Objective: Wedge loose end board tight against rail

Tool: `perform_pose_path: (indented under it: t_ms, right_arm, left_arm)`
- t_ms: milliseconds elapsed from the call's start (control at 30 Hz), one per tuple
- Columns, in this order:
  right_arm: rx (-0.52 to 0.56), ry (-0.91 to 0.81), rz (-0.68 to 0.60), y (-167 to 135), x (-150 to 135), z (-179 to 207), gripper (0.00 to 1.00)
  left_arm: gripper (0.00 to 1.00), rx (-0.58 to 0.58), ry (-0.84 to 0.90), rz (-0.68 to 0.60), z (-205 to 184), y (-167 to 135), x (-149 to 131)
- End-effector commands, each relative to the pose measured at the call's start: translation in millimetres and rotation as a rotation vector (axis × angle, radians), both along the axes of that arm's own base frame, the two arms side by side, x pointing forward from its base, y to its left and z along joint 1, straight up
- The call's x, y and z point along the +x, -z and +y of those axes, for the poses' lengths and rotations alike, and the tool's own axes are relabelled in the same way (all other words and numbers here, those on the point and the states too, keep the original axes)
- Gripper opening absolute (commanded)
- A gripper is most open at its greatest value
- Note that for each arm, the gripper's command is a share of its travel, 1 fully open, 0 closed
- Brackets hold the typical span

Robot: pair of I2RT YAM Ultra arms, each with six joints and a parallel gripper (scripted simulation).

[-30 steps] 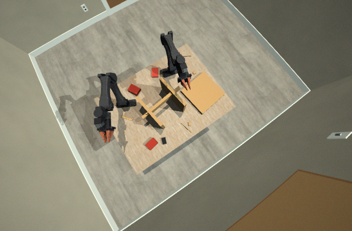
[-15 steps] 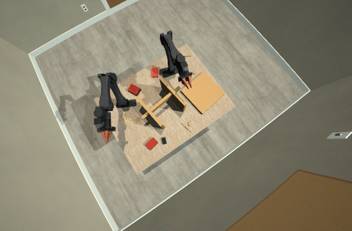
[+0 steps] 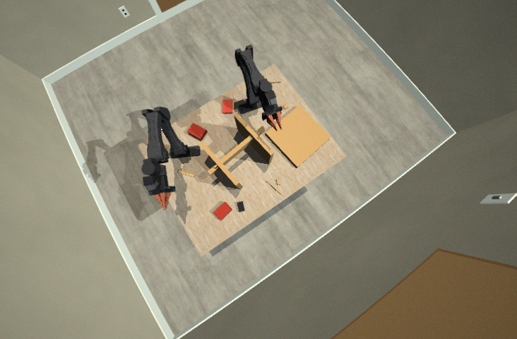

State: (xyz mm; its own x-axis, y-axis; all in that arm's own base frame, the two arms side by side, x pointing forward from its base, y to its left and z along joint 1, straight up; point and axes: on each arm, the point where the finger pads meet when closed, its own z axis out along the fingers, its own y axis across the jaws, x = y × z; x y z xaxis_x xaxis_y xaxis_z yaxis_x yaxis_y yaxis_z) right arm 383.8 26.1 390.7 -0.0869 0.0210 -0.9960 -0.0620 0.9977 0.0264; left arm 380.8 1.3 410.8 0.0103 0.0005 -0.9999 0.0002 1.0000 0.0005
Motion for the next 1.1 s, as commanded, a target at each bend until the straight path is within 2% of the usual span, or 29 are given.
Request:
perform_pose_path:
  t_ms: [0, 400, 467, 967, 1067]
  right_arm:
    - [0.028, -0.027, 0.062, -0.6, -1.4, 17.2, 0.0]
    - [0.041, -0.178, 0.311, 38.7, -22.3, 91.8, 0.0]
    - [0.041, -0.178, 0.311, 38.7, -22.3, 91.8, 0.0]
    - [-0.05, -0.339, 0.62, 84.6, -86.4, 166.3, 0.0]
    - [-0.06, -0.348, 0.637, 86.3, -92.3, 169.6, 0.0]
  left_arm:
    - [0.21, -0.003, 0.0, -0.068, -1.8, -26.5, -7.2]
    - [0.21, -0.003, 0.0, -0.068, -1.8, -26.5, -7.2]
    - [0.21, -0.003, 0.0, -0.068, -1.8, -26.5, -7.2]
    - [0.21, -0.003, 0.0, -0.068, -1.8, -26.5, -7.2]
    - [0.21, -0.003, 0.0, -0.068, -1.8, -26.5, -7.2]
